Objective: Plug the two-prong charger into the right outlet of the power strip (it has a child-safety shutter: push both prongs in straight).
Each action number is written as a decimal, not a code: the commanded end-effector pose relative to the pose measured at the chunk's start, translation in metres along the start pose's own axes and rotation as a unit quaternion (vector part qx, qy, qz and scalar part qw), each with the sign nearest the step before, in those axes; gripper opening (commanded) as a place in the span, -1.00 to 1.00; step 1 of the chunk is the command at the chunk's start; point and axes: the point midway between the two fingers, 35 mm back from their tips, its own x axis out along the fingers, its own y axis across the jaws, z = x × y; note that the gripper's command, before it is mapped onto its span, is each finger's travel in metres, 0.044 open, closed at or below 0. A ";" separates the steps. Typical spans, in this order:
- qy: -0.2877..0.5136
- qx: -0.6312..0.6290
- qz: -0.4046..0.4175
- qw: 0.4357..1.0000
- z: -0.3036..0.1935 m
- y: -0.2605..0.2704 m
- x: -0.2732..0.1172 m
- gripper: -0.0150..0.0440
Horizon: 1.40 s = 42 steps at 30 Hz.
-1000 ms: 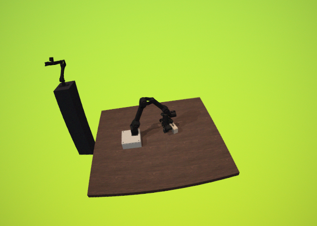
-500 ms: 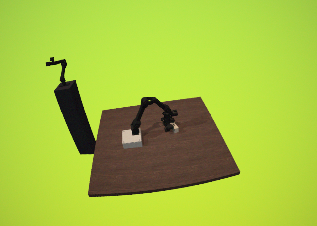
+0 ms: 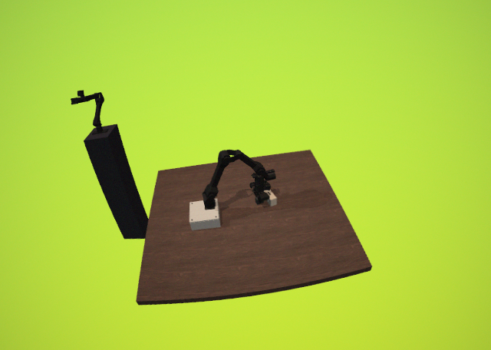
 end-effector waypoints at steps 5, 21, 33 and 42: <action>0.001 0.003 0.002 1.000 0.002 0.001 0.000 -0.49; 0.000 0.003 0.002 1.000 0.007 0.001 -0.001 -0.49; 0.000 0.003 0.002 1.000 0.008 0.001 -0.001 -0.49; 0.000 0.003 0.002 1.000 0.009 0.001 -0.001 -0.49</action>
